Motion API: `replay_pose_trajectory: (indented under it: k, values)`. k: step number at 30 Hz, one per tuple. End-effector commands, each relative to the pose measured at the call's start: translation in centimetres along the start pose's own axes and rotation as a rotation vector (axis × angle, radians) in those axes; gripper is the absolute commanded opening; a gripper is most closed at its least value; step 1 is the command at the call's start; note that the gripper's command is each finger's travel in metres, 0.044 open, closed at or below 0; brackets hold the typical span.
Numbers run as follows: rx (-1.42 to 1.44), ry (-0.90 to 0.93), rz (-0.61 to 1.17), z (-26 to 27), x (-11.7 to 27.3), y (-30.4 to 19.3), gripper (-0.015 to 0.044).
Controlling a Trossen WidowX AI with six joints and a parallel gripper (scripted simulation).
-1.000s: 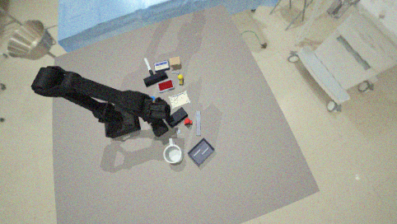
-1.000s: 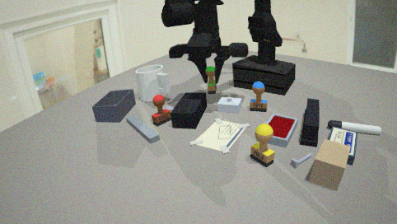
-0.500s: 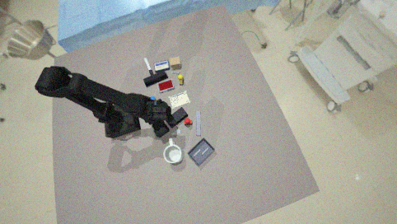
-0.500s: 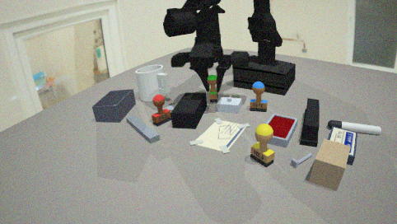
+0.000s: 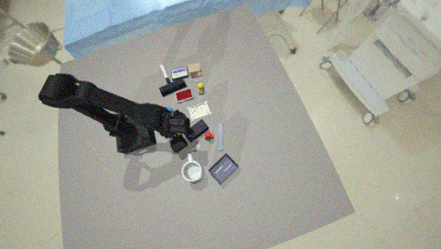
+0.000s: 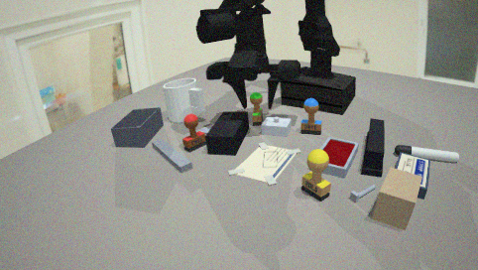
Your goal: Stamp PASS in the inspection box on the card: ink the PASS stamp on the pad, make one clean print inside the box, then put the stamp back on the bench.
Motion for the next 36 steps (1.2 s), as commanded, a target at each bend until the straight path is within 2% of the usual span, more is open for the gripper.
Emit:
replay_pose_trajectory:
  k: [1, 5, 7, 36]
  values:
    - [0.0, -0.01, -0.008, -0.6, 3.6, 0.6, 0.0253]
    - [-0.003, -0.009, -0.005, -0.2, 10.2, 0.3, 0.0253]
    - [-0.004, -0.009, -0.005, 0.1, 11.4, 0.1, 0.0253]
    - [-0.01, -0.008, -0.009, 0.1, 11.3, 0.2, 0.0253]
Point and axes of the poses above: the point midway between the two fingers, 35 mm back from their tips, its own x axis back along the fingers, its own z axis across the jaws, y = z × x, the point moved 2 cm from there along x, back along the fingers, and after that the axes turned 7 degrees about x, right-handed, at the moved point
